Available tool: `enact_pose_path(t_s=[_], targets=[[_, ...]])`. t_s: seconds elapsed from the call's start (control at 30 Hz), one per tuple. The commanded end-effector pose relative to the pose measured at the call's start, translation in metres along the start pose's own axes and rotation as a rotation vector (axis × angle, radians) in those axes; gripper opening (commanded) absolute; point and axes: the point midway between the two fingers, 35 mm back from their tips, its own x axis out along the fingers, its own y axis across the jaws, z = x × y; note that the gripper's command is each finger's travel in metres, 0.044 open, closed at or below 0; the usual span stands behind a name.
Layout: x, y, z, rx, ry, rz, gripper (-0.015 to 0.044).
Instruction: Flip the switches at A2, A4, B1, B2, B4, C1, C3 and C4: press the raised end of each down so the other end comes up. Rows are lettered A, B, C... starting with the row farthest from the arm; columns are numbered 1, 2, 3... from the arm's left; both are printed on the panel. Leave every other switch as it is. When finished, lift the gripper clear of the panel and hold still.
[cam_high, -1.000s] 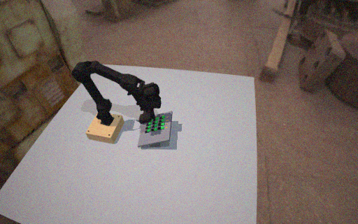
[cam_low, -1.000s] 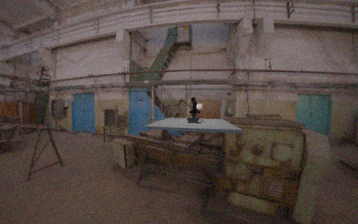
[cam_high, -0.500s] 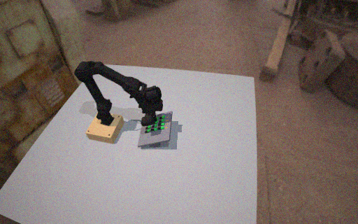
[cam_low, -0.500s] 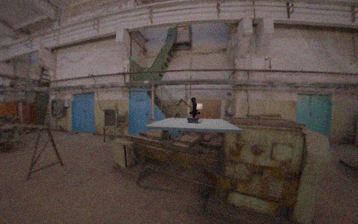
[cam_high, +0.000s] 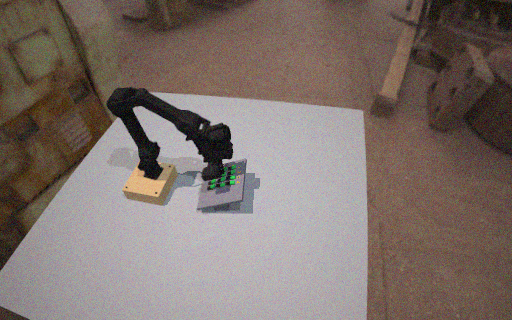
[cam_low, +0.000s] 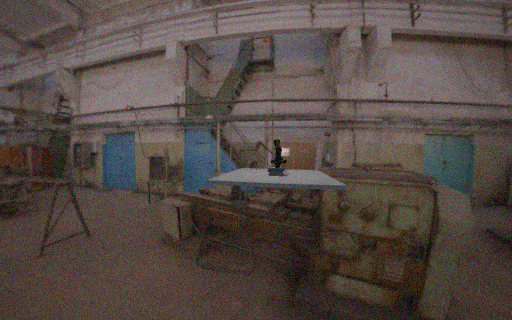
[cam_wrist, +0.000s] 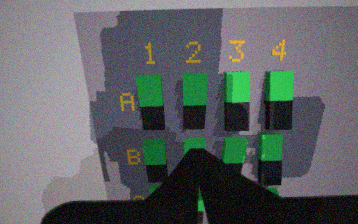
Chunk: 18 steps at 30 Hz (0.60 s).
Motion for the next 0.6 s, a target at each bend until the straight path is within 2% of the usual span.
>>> enact_pose_path(t_s=[0.0,0.57], targets=[[0.0002,0.0005,0.0003,-0.004,-0.002,0.004,0.0],[0.0021,0.0005,0.0004,-0.004,-0.002,0.004,0.0]])
